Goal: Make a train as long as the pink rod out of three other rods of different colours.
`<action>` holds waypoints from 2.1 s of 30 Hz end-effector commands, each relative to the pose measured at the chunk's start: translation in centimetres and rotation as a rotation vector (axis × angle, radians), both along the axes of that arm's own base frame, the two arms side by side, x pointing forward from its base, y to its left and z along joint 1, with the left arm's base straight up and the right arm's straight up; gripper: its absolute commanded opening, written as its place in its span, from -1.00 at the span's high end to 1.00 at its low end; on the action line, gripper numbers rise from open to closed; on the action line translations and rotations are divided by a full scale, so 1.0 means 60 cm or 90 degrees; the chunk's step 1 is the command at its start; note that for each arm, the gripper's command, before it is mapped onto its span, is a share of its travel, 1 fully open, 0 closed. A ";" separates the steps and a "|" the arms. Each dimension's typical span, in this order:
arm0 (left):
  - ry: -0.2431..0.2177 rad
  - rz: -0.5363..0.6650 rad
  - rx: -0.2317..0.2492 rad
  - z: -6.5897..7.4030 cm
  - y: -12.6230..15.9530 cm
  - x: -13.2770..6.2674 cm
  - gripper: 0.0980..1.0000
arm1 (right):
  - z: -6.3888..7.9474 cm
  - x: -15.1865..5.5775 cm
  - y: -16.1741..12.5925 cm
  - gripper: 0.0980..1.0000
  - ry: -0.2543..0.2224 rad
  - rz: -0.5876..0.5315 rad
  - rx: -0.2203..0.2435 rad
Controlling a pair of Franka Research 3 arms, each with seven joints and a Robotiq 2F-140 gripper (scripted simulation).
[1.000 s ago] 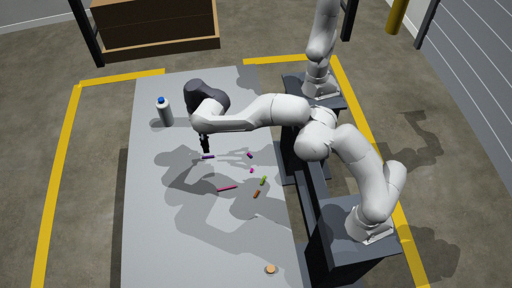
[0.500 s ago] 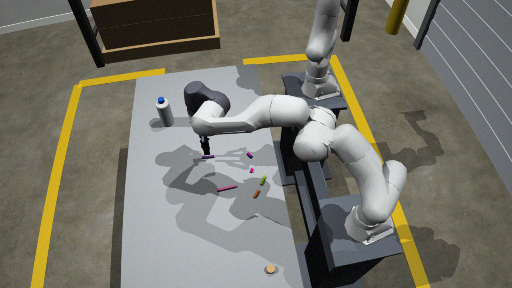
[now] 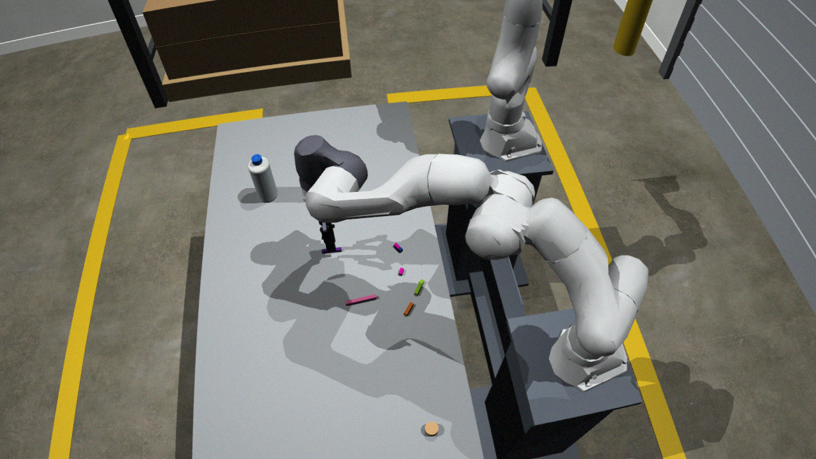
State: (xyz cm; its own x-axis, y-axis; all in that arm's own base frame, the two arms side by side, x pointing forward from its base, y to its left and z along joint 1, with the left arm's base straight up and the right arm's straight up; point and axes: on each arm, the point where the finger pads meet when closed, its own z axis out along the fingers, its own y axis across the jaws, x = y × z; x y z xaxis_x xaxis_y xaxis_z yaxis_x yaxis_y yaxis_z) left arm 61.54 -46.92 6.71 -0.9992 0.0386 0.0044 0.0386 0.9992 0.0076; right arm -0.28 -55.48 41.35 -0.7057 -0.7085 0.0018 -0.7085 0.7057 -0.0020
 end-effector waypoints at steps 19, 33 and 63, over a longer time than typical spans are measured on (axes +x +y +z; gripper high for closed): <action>-0.003 0.002 -0.005 -0.027 -0.005 0.003 0.70 | -0.001 0.001 0.001 -1.00 0.000 -0.004 0.002; -0.003 0.002 -0.005 -0.027 -0.005 0.003 0.70 | -0.001 0.001 0.001 -1.00 0.000 -0.004 0.002; -0.003 0.002 -0.005 -0.027 -0.005 0.003 0.70 | -0.001 0.001 0.001 -1.00 0.000 -0.004 0.002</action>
State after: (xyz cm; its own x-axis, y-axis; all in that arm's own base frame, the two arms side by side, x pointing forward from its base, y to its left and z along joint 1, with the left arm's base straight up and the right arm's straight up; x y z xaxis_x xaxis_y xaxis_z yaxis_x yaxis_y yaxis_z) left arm 61.69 -47.12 5.15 -0.9993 0.0386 -0.0003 0.0386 0.9992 0.0038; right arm -0.28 -55.48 41.35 -0.7057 -0.7085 0.0018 -0.7085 0.7057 -0.0020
